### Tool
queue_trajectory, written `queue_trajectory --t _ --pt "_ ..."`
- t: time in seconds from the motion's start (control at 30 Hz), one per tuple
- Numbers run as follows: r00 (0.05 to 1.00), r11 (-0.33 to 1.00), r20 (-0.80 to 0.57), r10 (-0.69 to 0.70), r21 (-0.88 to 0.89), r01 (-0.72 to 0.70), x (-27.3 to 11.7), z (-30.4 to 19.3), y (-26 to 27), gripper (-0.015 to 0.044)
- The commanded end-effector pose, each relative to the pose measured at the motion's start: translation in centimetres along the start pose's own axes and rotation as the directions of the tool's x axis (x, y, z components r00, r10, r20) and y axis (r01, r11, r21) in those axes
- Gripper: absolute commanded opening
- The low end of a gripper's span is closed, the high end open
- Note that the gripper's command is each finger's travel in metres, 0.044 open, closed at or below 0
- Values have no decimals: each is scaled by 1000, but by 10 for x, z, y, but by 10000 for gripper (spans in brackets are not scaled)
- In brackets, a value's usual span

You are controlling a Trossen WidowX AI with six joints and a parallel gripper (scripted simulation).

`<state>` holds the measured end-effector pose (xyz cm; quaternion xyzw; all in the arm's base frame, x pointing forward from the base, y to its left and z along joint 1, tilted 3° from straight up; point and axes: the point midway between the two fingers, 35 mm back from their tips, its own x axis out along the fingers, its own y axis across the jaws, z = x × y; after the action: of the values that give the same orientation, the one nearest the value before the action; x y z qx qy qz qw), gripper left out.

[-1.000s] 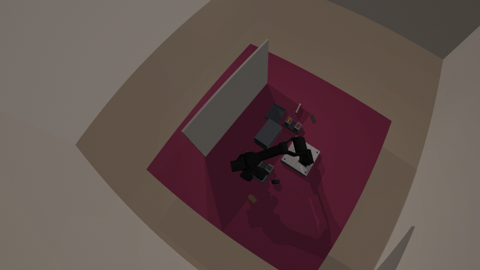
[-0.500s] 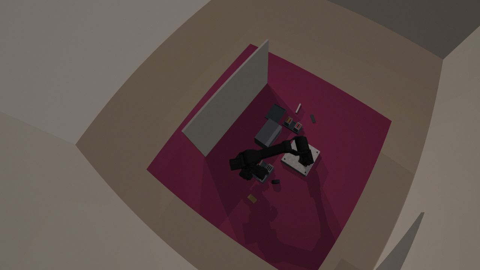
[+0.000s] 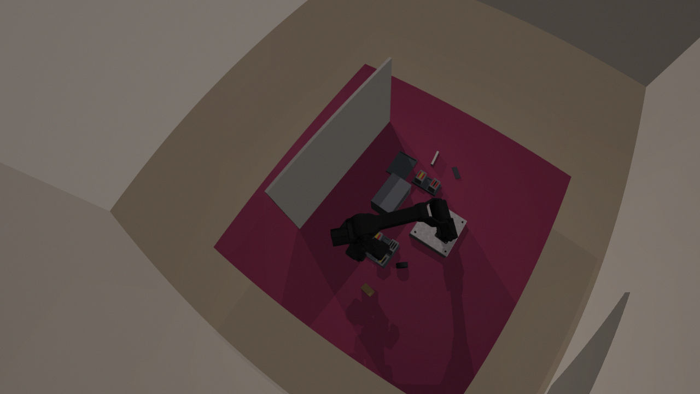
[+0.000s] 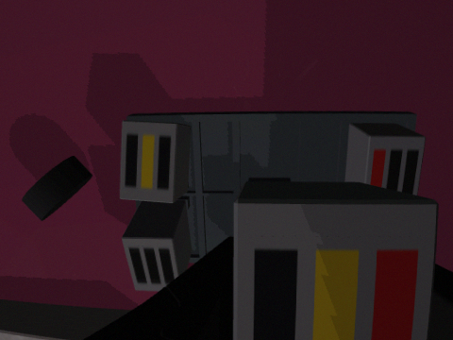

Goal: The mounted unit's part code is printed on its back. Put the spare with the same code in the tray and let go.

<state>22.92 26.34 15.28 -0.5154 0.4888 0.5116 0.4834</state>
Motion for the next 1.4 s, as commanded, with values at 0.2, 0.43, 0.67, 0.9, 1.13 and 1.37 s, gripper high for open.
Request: queue_trajectory --t 0.2,0.43,0.67,0.9,1.13,1.37 --pt "1000 999 9 -9 31 8 -9 -16 -18 0" --pt "1000 998 23 -14 58 13 -10 -47 -44 0" --pt "999 998 39 -13 63 10 -10 -80 -66 0" --pt "999 998 29 -20 56 18 -11 -119 -88 0" --pt "1000 995 12 -29 91 28 -10 -160 -105 0" --pt "999 994 -2 -32 106 32 -10 -198 -116 0"
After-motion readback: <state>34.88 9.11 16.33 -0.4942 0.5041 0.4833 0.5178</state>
